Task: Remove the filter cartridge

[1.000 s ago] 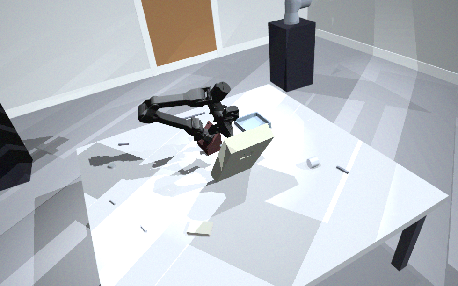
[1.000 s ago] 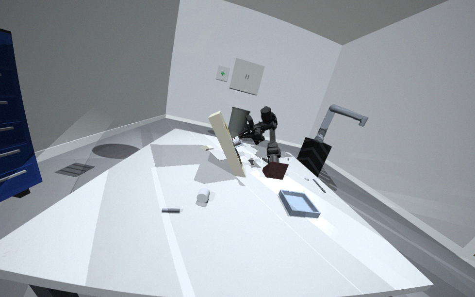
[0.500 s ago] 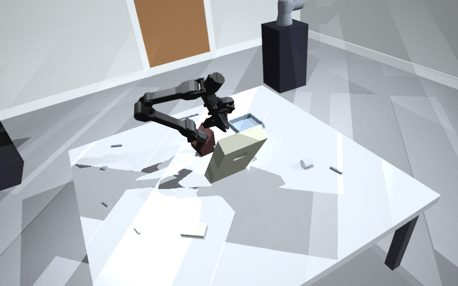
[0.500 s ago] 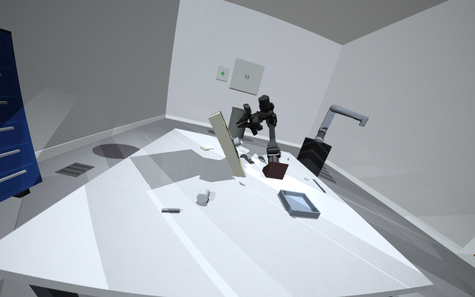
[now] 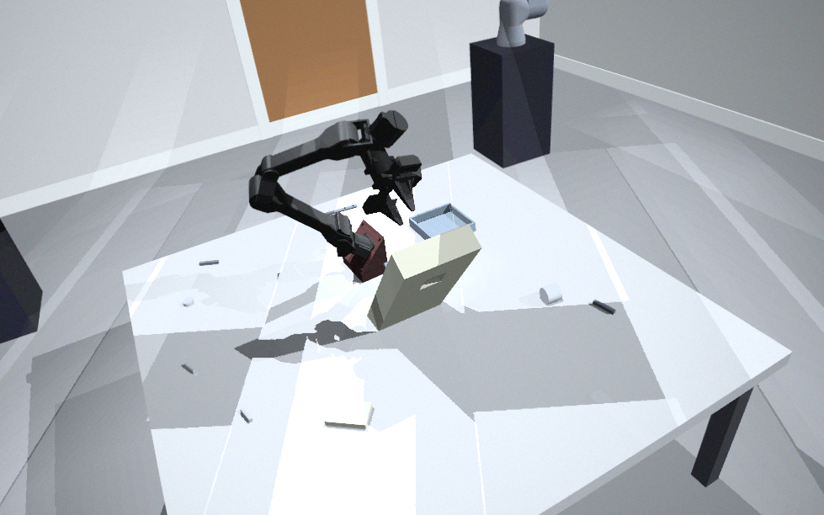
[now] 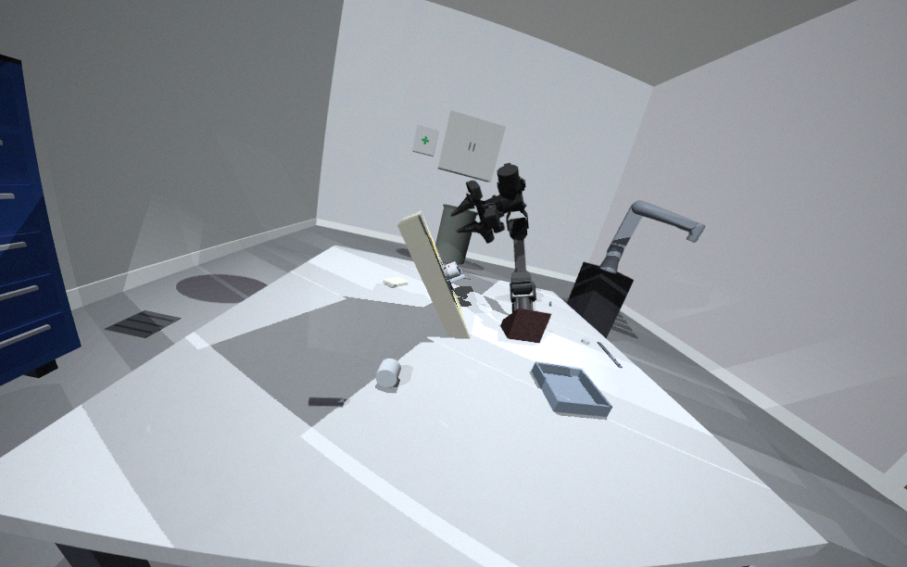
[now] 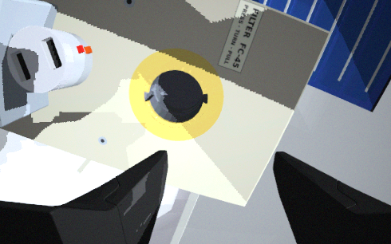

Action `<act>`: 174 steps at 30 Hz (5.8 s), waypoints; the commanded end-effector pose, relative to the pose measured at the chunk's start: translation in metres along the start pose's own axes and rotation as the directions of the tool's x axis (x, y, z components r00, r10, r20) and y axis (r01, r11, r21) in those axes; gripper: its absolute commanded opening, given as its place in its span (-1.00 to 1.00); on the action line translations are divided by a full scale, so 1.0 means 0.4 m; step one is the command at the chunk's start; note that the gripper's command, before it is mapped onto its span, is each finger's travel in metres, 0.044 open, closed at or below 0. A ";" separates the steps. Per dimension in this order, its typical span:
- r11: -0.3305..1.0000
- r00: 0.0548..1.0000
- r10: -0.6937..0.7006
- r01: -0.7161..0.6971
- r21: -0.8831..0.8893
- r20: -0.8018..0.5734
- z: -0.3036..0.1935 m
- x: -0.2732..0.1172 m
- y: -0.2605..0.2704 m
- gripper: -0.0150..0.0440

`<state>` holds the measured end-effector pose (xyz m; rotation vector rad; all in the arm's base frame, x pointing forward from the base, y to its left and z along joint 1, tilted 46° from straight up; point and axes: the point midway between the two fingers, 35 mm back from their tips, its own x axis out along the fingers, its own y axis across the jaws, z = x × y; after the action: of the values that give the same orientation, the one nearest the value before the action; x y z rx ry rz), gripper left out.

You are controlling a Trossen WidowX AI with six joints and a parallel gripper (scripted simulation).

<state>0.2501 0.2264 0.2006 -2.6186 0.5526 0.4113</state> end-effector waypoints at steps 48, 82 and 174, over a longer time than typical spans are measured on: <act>-0.313 0.909 0.397 0.003 0.950 0.128 0.094 0.059 0.233 0.54; -0.317 0.909 0.396 0.004 0.948 0.128 0.105 0.149 0.271 0.41; 0.349 0.678 0.402 -0.735 0.582 0.615 0.679 -0.282 0.142 -0.49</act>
<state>0.0800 0.3374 -0.0081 -1.2904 1.2199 0.6015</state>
